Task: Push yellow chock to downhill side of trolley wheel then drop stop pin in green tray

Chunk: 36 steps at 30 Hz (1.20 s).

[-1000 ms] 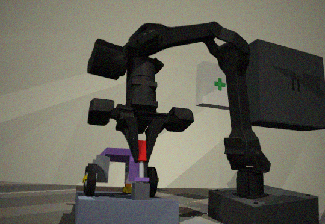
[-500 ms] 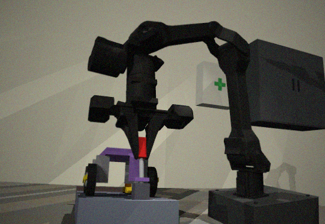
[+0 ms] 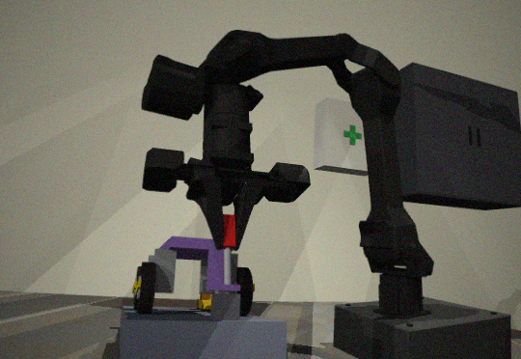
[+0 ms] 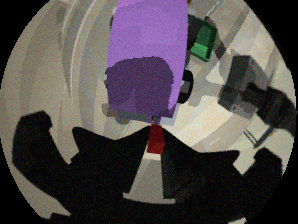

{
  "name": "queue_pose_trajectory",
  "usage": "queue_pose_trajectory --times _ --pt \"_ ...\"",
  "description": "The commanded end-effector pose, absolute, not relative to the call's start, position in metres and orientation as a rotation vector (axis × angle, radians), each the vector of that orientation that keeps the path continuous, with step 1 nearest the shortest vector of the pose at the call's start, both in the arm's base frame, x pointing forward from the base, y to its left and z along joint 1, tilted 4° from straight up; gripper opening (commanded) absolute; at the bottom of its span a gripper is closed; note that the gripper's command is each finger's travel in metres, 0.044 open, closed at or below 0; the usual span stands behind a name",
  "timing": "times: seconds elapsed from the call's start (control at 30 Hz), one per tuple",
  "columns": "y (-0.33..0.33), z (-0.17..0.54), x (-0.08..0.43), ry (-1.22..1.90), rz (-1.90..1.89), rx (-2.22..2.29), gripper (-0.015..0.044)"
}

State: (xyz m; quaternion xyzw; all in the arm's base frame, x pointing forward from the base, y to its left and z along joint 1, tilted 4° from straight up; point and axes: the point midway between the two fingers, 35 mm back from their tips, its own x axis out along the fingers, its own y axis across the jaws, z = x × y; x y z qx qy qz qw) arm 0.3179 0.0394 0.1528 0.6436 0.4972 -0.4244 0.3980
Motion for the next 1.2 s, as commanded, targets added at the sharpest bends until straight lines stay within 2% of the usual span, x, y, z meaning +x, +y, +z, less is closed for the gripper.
queue_pose_trajectory --times 0.0,1.17 --pt "0.04 0.158 0.318 1.257 -1.056 1.633 0.0" --pt "0.039 0.17 0.317 1.257 -1.056 1.633 0.0"
